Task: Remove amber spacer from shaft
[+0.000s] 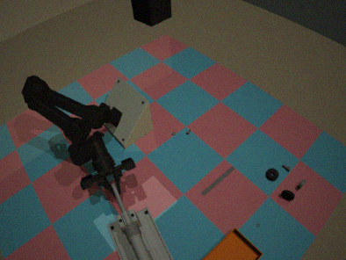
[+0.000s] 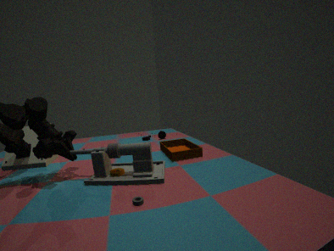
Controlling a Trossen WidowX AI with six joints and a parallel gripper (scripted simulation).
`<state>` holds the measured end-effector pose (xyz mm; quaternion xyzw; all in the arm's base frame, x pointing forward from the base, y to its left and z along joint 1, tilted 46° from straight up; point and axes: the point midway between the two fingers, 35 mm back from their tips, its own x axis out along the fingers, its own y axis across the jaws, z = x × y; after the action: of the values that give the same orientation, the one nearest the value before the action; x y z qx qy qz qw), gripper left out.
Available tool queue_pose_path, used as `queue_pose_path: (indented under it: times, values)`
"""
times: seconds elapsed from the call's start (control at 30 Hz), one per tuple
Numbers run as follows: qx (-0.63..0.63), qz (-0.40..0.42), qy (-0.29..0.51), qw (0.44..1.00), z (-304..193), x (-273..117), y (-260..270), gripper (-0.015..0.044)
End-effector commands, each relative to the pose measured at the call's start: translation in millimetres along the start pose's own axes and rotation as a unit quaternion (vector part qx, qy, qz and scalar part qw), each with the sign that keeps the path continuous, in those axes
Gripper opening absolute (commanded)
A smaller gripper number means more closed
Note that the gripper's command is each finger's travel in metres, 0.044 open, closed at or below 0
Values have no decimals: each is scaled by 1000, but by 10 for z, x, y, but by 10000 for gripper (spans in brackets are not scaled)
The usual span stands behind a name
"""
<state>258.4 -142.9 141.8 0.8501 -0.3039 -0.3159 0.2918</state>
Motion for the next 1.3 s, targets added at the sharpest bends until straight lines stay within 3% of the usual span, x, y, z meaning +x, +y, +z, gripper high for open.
queue_pose_path:
  times: [0.0, 1.27]
  values:
    - [1, 1, 1, 1000, -27, 15, 6, 0]
    - [1, 1, 2, 1000, -119, 106, 8, 0]
